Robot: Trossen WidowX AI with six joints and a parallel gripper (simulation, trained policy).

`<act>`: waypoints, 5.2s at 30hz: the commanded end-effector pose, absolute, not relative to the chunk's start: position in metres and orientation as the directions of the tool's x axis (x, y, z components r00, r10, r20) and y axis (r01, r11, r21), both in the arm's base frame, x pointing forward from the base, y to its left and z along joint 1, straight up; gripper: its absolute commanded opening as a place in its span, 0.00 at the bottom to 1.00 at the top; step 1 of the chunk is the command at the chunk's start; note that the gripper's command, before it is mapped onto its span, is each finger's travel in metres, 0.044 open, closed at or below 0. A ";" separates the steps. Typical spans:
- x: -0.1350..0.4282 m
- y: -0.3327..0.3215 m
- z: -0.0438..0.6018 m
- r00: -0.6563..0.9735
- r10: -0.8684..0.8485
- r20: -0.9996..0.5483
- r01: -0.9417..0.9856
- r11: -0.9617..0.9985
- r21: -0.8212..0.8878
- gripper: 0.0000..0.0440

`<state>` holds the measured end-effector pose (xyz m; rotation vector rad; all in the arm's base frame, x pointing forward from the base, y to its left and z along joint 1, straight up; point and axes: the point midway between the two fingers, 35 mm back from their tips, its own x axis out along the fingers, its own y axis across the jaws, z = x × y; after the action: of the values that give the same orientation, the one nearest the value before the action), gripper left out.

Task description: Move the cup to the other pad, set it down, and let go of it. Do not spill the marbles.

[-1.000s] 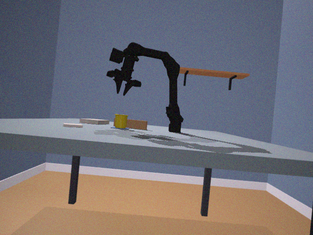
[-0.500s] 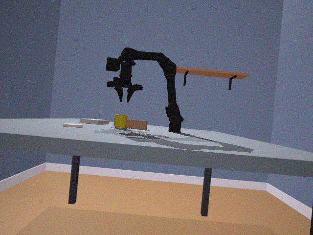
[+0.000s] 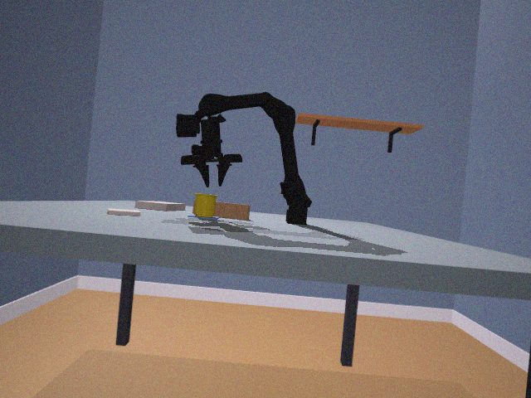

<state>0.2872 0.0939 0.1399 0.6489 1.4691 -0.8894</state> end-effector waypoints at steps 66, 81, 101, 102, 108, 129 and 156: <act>0.272 0.018 0.159 0.014 -0.082 -0.997 0.903 0.430 -0.023 0.00; 0.274 -0.025 0.165 0.092 -0.099 -0.991 0.947 0.317 0.056 0.00; 0.263 -0.071 0.147 0.130 -0.133 -0.983 0.976 0.192 0.103 0.00; 0.262 -0.073 0.145 0.131 -0.134 -0.982 0.977 0.187 0.104 0.00; 0.256 -0.082 0.134 0.132 -0.141 -0.981 0.981 0.158 0.110 0.00; 0.224 -0.093 0.084 0.105 -0.147 -0.983 0.992 0.086 0.093 0.06; 0.206 -0.095 0.091 0.224 -0.143 -0.964 0.975 0.016 0.224 0.49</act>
<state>0.2079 -0.0965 0.0878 1.1908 0.9481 -1.1197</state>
